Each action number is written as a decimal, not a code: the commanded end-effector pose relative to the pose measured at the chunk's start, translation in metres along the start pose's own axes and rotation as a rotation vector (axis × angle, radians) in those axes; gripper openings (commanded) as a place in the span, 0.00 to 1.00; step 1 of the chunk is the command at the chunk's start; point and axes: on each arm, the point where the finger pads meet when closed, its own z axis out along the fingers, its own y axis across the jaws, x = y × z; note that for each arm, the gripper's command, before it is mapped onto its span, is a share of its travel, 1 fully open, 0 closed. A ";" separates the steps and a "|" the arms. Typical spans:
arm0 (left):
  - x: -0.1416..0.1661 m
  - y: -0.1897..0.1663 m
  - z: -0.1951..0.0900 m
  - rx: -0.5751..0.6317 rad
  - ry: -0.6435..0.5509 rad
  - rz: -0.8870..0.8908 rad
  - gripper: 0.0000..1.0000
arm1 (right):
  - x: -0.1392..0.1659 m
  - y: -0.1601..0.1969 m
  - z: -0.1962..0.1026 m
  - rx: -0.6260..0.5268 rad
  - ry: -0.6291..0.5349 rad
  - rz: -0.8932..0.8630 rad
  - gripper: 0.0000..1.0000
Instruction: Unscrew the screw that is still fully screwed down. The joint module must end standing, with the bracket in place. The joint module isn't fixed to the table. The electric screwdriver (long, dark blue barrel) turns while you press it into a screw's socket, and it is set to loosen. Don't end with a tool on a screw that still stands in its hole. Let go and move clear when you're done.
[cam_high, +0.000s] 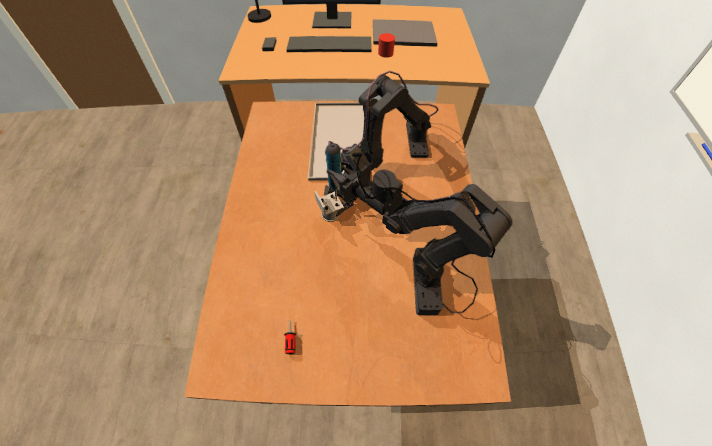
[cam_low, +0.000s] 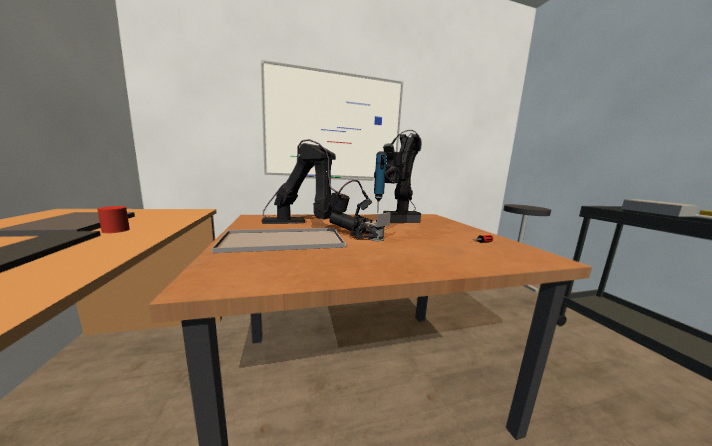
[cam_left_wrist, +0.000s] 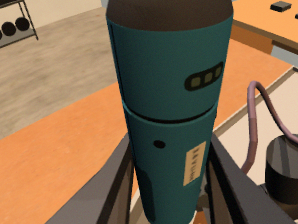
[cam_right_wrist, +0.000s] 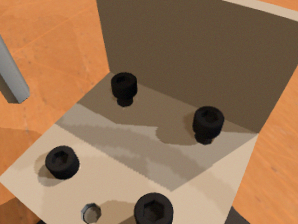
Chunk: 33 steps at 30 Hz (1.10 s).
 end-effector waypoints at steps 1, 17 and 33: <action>-0.044 0.001 0.003 -0.007 -0.147 -0.005 0.42 | 0.016 0.006 -0.002 -0.013 0.044 0.020 0.59; -0.043 0.002 0.003 -0.008 -0.143 -0.005 0.42 | 0.016 0.006 -0.002 -0.013 0.044 0.020 0.59; -0.030 0.002 0.005 -0.008 -0.127 -0.005 0.42 | 0.016 0.006 -0.002 -0.013 0.044 0.020 0.59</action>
